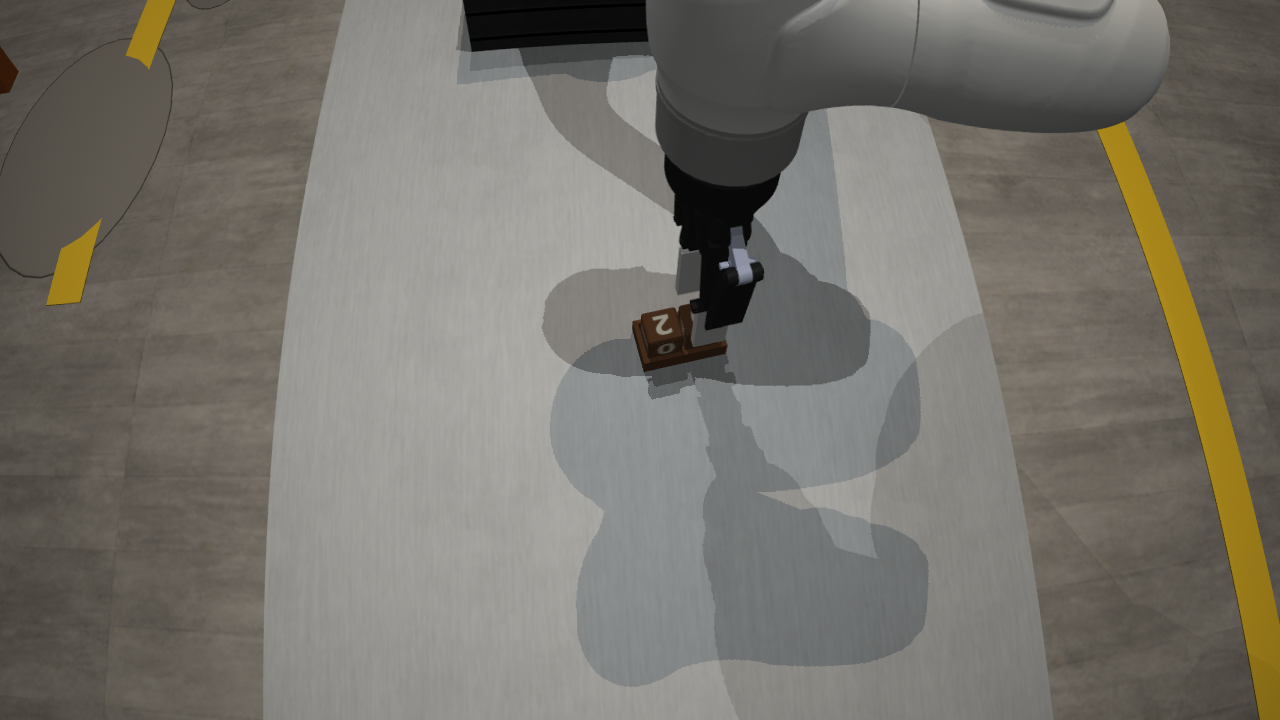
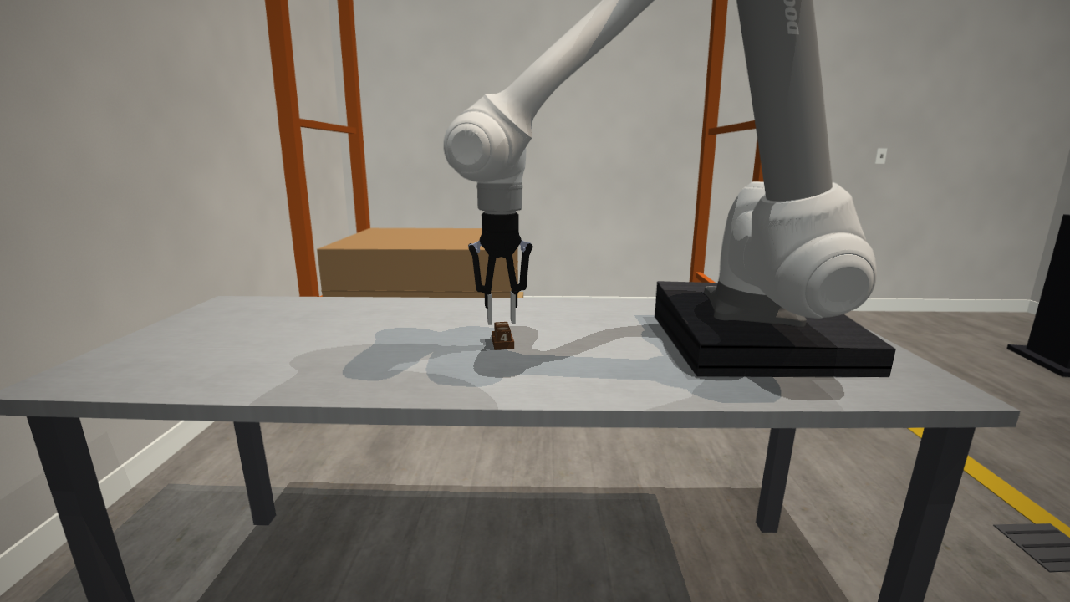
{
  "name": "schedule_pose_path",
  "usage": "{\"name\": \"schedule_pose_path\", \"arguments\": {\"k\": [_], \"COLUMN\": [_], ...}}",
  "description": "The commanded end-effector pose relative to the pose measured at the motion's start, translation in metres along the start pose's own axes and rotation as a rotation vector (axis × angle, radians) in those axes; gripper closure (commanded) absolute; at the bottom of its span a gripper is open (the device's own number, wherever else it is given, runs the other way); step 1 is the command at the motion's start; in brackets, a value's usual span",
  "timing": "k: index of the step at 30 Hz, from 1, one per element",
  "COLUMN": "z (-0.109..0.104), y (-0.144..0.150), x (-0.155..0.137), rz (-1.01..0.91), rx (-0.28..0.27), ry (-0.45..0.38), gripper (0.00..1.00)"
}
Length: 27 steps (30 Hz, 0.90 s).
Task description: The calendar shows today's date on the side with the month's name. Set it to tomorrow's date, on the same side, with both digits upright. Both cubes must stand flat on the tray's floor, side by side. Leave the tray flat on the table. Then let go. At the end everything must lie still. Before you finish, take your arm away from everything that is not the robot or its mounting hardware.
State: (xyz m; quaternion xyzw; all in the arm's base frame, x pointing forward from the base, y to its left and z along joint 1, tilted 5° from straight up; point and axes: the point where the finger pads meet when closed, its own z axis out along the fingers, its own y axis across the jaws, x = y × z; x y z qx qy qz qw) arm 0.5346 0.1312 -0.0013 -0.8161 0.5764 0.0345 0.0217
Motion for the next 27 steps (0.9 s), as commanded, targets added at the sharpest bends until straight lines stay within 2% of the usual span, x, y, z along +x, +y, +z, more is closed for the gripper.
{"name": "schedule_pose_path", "arguments": {"k": [1,27], "z": [0.0041,0.0041], "y": [0.0033,0.0066], "x": [-0.0023,-0.0047], "rz": [-0.006,-0.006], "rx": [-0.003,-0.003], "ry": [-0.002,-0.002], "gripper": [0.72,0.72]}}
